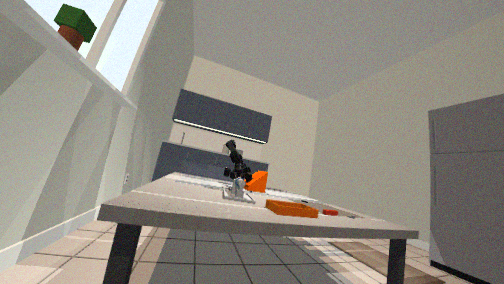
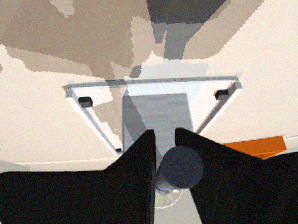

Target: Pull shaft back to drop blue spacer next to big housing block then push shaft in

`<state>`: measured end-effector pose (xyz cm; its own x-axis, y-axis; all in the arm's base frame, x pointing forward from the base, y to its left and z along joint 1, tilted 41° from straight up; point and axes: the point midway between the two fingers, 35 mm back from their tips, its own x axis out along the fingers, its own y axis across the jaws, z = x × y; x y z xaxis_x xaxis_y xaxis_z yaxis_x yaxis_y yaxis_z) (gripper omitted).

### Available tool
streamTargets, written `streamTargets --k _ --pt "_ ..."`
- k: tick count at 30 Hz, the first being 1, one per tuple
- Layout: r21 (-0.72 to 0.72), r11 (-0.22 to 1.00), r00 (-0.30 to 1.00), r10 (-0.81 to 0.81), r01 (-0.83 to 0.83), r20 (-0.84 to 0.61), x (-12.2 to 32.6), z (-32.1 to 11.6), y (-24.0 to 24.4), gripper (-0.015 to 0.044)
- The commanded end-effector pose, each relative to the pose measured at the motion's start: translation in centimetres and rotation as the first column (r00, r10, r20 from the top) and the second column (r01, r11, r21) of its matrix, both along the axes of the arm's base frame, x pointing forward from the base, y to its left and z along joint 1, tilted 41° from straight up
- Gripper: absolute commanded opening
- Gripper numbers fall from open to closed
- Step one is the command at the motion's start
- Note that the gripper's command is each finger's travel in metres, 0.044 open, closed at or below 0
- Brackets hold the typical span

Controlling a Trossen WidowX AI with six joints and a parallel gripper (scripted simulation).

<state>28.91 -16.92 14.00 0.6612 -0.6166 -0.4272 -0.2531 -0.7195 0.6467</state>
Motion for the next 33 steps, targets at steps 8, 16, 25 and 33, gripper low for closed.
streamTargets --k 8,16,25,33 --pt "-0.002 1.000 1.000 0.002 -0.002 -0.003 -0.15 -0.07 0.05 0.0000" --pt "-0.002 1.000 1.000 0.002 -0.002 -0.003 -0.23 -0.08 0.07 0.0000" --pt "-0.002 1.000 1.000 0.002 -0.002 -0.003 -0.31 -0.09 0.09 0.0000" --pt "-0.002 1.000 1.000 0.002 -0.002 -0.003 -0.39 -0.10 0.10 0.0000"
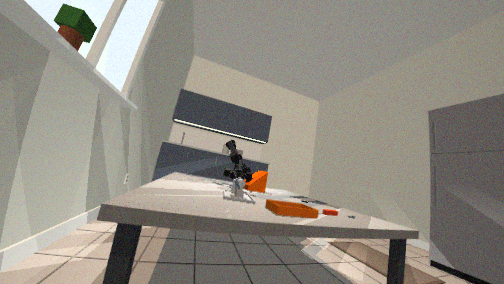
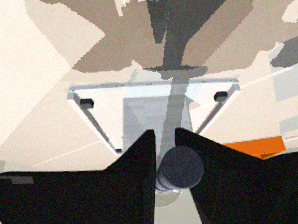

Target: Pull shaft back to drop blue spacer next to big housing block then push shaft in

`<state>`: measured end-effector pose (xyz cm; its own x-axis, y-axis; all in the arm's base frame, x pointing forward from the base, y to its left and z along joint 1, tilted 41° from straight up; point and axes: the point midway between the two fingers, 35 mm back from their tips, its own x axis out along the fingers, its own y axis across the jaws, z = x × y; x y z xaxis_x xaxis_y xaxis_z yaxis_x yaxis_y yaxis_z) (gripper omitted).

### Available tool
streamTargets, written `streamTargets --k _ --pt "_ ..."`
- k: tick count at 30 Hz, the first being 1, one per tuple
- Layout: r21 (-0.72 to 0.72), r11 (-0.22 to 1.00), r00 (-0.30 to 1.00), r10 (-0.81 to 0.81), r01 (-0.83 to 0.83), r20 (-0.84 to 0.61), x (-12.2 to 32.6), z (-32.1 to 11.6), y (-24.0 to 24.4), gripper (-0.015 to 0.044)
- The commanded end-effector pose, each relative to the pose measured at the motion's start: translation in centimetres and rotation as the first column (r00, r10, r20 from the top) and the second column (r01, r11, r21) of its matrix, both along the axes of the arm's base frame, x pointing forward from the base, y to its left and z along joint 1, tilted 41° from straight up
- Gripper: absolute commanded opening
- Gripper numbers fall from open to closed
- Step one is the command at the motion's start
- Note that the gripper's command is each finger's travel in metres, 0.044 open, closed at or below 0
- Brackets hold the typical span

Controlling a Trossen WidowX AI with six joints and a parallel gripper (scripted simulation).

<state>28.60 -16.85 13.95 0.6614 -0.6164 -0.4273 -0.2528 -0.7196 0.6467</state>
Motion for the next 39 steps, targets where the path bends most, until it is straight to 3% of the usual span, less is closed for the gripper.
streamTargets --k 1,39 --pt "-0.002 1.000 1.000 0.002 -0.002 -0.003 -0.09 -0.06 0.03 0.0000" --pt "-0.002 1.000 1.000 0.002 -0.002 -0.004 -0.45 -0.11 0.11 0.0000"
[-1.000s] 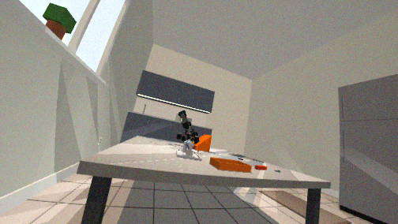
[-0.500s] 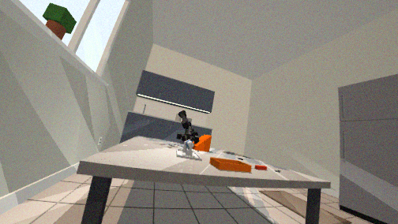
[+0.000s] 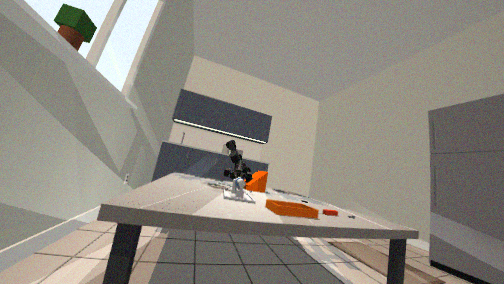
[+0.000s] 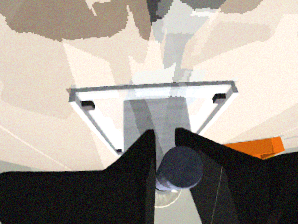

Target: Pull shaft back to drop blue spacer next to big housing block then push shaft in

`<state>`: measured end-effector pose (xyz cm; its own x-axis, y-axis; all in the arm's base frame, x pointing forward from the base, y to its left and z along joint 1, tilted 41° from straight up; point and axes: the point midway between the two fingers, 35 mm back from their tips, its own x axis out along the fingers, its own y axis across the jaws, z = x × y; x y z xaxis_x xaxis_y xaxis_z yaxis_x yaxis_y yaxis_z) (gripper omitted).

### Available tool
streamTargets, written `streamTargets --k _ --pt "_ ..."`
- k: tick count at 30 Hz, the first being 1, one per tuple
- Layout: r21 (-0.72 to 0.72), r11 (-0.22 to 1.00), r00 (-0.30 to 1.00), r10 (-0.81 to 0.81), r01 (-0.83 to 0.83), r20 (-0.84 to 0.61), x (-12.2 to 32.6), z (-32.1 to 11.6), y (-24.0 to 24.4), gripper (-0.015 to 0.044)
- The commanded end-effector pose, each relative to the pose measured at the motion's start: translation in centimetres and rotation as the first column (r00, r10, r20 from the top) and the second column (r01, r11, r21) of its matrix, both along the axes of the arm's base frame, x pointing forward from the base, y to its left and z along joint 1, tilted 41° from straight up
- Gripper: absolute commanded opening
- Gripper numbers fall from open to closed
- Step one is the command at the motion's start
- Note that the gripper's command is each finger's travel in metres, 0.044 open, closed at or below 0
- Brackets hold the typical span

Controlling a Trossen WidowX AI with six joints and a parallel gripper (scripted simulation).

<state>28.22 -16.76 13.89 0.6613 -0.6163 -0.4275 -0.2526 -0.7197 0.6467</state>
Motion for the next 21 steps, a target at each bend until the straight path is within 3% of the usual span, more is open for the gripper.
streamTargets --k 1,21 --pt "-0.002 1.000 1.000 0.002 -0.002 -0.003 -0.09 -0.06 0.03 0.0000" --pt "-0.002 1.000 1.000 0.002 -0.002 -0.003 -0.28 -0.09 0.07 0.0000"
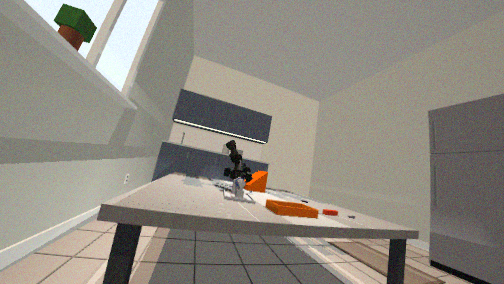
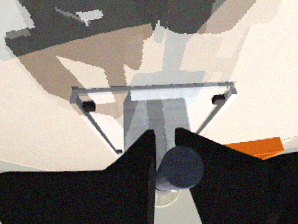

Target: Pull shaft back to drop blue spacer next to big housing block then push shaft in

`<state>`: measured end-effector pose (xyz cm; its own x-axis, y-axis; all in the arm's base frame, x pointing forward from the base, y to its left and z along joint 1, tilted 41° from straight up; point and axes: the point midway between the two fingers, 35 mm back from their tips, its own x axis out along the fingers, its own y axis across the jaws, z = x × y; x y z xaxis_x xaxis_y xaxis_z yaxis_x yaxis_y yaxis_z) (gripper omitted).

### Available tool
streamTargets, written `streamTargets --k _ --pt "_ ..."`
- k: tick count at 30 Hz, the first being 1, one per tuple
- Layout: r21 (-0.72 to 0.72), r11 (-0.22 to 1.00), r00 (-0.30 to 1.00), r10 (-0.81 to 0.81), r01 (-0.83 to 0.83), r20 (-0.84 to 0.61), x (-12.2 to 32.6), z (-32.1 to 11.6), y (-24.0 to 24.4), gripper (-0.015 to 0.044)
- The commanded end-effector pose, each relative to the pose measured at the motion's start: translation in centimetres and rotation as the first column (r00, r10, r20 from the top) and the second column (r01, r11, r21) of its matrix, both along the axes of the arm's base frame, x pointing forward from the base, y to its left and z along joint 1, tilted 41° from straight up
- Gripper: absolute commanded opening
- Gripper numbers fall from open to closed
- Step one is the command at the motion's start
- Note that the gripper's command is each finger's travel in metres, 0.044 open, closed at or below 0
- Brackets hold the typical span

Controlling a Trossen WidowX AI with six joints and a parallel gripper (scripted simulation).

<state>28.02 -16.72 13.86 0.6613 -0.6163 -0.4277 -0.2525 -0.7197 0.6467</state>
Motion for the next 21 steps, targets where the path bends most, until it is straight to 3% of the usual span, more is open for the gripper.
streamTargets --k 1,21 --pt "-0.002 1.000 1.000 0.002 -0.002 -0.003 -0.09 -0.06 0.03 0.0000" --pt "-0.002 1.000 1.000 0.002 -0.002 -0.003 -0.28 -0.09 0.07 0.0000"
